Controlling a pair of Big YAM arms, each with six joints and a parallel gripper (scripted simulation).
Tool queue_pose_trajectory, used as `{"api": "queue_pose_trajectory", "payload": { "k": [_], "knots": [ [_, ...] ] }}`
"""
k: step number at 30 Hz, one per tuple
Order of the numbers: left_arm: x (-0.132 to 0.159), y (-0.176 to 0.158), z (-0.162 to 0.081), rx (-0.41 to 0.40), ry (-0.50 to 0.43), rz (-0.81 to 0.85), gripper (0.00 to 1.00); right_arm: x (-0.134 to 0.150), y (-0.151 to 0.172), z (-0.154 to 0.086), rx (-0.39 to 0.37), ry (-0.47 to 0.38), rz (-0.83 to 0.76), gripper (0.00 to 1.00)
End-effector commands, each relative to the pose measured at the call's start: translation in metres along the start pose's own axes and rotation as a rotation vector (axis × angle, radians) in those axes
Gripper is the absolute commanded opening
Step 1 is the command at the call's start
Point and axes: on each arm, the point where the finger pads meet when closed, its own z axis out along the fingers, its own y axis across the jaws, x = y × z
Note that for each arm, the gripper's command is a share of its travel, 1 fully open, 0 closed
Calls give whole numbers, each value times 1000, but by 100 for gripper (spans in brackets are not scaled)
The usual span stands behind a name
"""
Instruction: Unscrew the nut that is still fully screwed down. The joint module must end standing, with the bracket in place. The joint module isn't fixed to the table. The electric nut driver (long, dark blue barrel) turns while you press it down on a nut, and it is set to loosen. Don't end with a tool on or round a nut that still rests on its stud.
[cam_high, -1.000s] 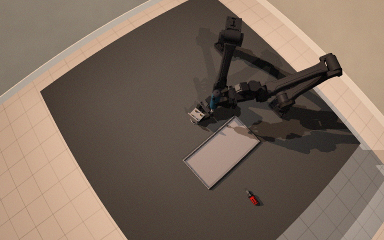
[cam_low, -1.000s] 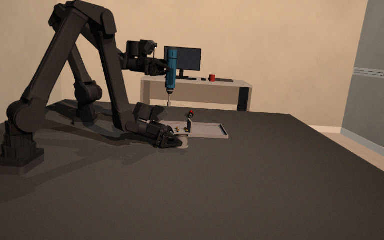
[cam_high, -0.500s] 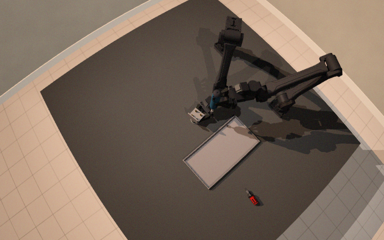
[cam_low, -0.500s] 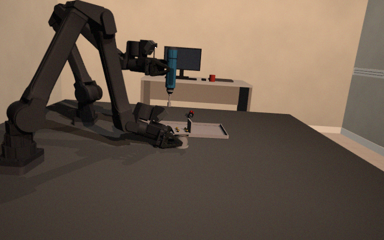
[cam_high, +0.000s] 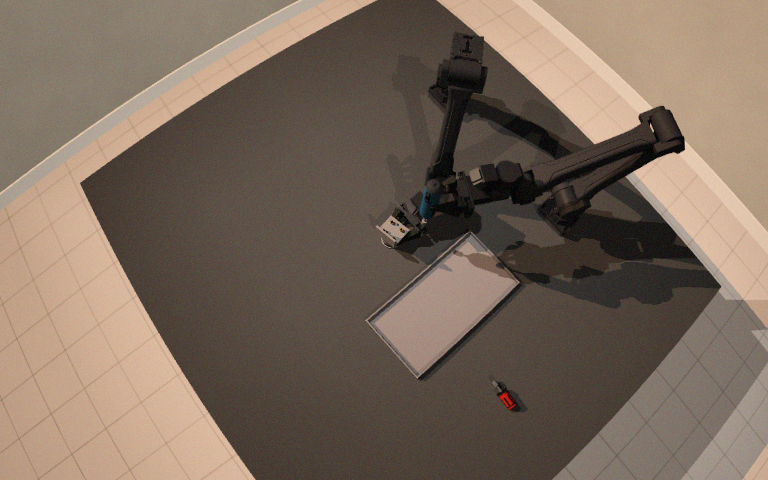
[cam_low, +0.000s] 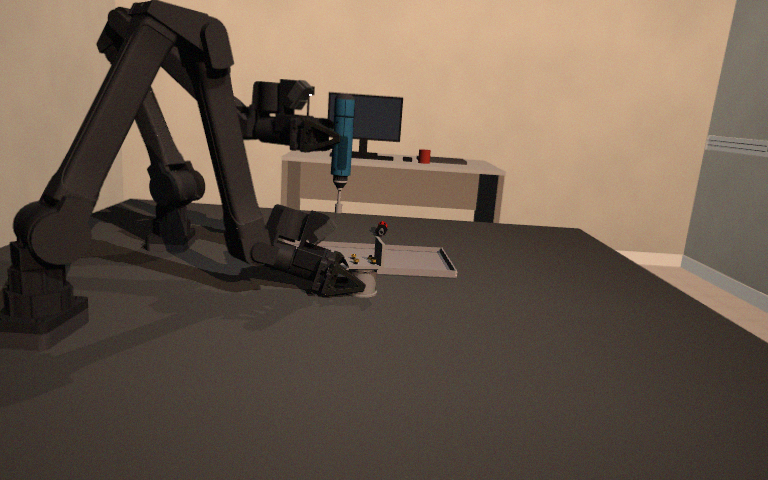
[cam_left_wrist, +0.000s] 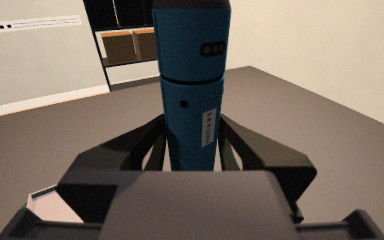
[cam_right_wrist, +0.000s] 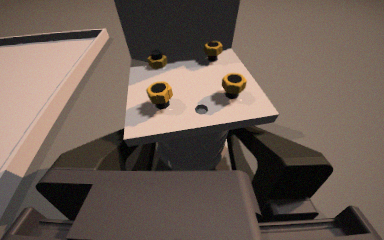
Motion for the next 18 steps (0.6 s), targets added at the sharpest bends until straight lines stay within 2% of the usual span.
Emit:
{"api": "queue_pose_trajectory", "payload": {
  "k": [1, 18],
  "knots": [
    [-77, 5, 12, -9, -169, -11, 42, -10, 4, 3, -4, -19, 18, 59],
    [-78, 5, 13, -10, -171, -11, 42, -10, 4, 3, -4, -19, 18, 59]
  ]
}}
